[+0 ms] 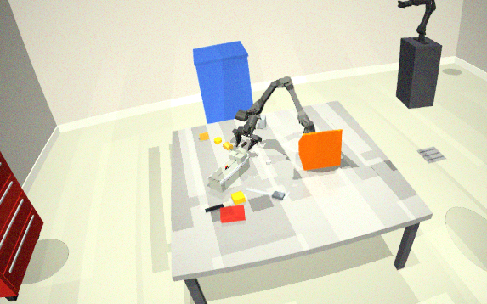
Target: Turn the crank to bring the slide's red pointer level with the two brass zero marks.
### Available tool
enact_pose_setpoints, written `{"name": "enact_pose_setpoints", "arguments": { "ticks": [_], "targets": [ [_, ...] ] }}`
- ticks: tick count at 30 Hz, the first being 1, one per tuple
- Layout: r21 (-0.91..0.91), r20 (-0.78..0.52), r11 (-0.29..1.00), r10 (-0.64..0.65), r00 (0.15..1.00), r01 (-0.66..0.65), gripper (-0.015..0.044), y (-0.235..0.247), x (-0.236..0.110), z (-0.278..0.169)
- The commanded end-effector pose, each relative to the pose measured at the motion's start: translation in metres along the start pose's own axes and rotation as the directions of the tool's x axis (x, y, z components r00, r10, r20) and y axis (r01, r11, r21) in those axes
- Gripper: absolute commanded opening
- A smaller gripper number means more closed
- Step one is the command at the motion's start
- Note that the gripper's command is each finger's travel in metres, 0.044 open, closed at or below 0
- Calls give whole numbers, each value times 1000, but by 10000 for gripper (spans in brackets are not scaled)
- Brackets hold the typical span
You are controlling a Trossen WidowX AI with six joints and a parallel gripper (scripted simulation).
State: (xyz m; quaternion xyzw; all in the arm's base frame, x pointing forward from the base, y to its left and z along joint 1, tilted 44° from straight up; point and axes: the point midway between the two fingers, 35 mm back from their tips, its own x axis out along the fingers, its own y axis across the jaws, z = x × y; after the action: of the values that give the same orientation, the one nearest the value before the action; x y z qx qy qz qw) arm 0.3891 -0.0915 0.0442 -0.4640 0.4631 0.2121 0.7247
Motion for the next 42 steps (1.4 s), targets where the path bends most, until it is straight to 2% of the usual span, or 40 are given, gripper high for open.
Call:
{"name": "enact_pose_setpoints", "arguments": {
  "ticks": [1, 14, 42],
  "targets": [
    [-7, 2, 1000, 10, 1000, -10, 335, 3, 4, -1],
    [-7, 2, 1000, 10, 1000, -10, 0, 3, 4, -1],
    [-8, 2, 1000, 10, 1000, -10, 0, -6, 13, -11]
  ]
}}
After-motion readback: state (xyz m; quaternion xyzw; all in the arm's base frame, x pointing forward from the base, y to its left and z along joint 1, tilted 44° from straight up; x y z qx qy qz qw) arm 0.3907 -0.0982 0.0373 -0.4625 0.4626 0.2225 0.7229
